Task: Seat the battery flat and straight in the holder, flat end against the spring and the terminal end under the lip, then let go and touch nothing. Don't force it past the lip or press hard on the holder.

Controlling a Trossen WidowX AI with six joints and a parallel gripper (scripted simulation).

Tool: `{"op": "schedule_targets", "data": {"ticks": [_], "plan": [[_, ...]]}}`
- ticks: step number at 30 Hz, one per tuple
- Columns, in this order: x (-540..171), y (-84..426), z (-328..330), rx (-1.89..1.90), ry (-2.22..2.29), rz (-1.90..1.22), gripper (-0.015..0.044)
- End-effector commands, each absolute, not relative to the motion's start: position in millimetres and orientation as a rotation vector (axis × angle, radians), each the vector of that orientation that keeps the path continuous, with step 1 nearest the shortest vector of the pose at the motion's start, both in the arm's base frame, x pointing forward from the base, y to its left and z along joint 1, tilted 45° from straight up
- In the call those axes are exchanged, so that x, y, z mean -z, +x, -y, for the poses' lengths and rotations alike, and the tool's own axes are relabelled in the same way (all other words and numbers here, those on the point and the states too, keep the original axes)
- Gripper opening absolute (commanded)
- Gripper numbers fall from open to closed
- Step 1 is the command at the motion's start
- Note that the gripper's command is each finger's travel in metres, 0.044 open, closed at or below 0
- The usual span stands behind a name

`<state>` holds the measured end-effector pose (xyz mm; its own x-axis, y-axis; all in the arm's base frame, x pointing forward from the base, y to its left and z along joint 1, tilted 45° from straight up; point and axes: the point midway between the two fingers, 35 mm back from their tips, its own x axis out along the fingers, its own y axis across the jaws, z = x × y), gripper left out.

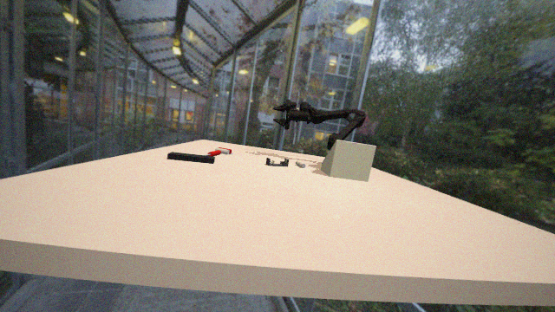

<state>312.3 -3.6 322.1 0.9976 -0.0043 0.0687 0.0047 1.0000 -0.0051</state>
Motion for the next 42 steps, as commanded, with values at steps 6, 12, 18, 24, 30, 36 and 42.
{"op": "schedule_targets", "data": {"ticks": [6,12,18,24,30,36,42], "plan": [[-216.9,329.2,-17.9,0.100,0.361,-0.364,0.0242],[-131.3,306.9,-33.3,0.340,0.556,-0.698,0.0239],[-73.4,263.2,-35.3,0.665,0.597,-0.895,0.0239],[-45.9,206.9,-21.0,1.059,0.472,-0.903,0.0239],[-49.4,183.9,-10.1,1.218,0.352,-0.802,0.0239],[-49.4,183.9,-10.1,1.218,0.352,-0.802,0.0239],[-49.4,183.9,-10.1,1.218,0.352,-0.802,0.0239]]}}
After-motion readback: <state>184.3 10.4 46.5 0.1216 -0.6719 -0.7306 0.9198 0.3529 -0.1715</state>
